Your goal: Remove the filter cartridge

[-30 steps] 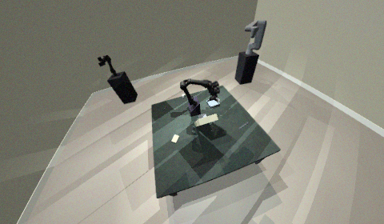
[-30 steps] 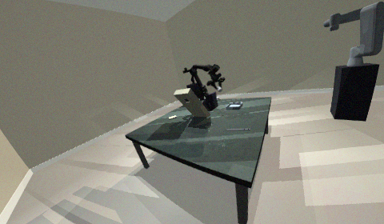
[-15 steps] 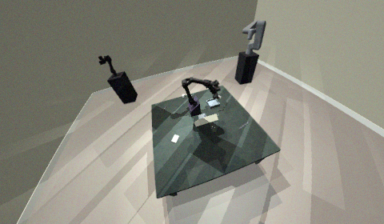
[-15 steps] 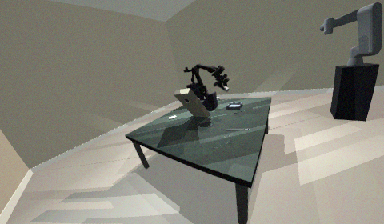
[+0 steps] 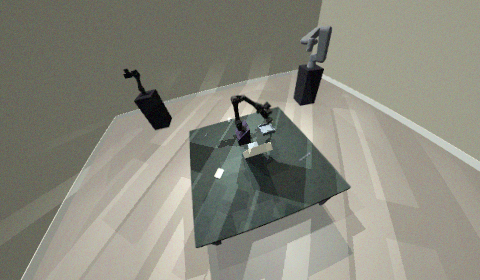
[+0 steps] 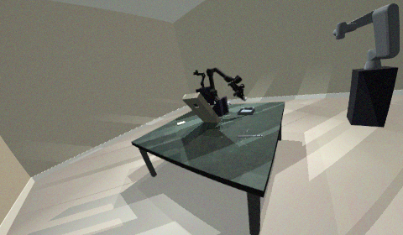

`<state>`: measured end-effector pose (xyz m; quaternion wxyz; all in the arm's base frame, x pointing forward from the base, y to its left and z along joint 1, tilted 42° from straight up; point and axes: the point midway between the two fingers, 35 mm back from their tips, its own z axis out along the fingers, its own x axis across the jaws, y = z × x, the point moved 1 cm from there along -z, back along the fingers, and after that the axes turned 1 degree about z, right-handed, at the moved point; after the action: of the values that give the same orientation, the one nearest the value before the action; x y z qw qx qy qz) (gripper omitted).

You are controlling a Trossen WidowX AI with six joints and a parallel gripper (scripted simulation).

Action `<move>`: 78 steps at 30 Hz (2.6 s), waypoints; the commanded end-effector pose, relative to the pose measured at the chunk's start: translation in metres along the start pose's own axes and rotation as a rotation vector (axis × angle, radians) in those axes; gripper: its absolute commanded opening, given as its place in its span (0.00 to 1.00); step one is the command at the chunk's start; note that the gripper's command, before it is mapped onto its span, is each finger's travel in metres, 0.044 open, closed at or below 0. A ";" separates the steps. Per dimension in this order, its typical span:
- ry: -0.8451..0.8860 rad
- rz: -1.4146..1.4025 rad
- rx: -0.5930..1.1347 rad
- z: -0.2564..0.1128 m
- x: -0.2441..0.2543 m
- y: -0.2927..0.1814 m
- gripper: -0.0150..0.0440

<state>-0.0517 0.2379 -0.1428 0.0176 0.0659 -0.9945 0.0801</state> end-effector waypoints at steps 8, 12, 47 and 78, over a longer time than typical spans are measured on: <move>0.119 -0.189 0.025 0.037 0.048 -0.039 0.25; 0.119 -0.189 0.025 0.039 0.048 -0.040 0.25; 0.116 -0.192 0.030 0.098 0.048 -0.078 0.79; 0.118 -0.186 0.033 0.051 0.048 -0.047 1.00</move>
<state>-0.0947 0.1782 -0.1829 0.0828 0.1551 -0.9797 0.0966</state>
